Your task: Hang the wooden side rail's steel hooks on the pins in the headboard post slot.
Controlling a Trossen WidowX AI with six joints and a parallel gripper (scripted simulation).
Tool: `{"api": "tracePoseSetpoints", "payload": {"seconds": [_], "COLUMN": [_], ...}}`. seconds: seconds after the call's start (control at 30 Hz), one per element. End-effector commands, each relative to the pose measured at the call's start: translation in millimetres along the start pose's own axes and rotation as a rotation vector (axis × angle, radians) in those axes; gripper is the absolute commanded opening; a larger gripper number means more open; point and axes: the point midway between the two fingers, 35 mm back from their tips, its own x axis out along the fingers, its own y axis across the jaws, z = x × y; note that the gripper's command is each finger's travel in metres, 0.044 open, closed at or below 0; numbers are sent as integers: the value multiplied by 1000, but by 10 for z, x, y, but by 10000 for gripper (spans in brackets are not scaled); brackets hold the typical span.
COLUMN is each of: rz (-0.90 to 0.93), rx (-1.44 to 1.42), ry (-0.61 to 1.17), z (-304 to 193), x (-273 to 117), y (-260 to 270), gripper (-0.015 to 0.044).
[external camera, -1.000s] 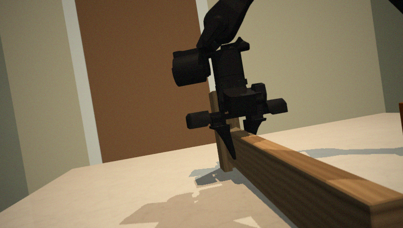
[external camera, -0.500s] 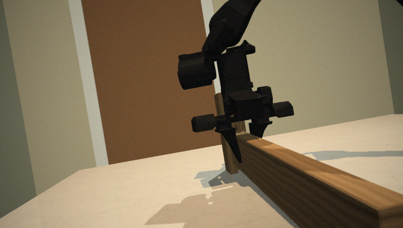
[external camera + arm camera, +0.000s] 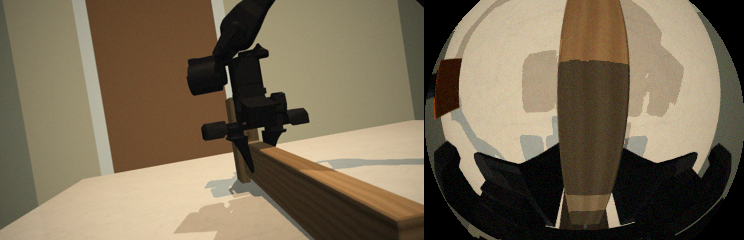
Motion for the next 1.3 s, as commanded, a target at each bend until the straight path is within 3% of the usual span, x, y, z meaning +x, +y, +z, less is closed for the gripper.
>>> {"api": "tracePoseSetpoints", "payload": {"seconds": [0.0,1.0,1.27], "rz": [-1,-1,3], "rx": [0,0,0], "ry": [6,6,-1], "z": [-7,-8,1], "x": [4,53,40], "y": [-4,-4,8], "gripper": [0,0,210]}}
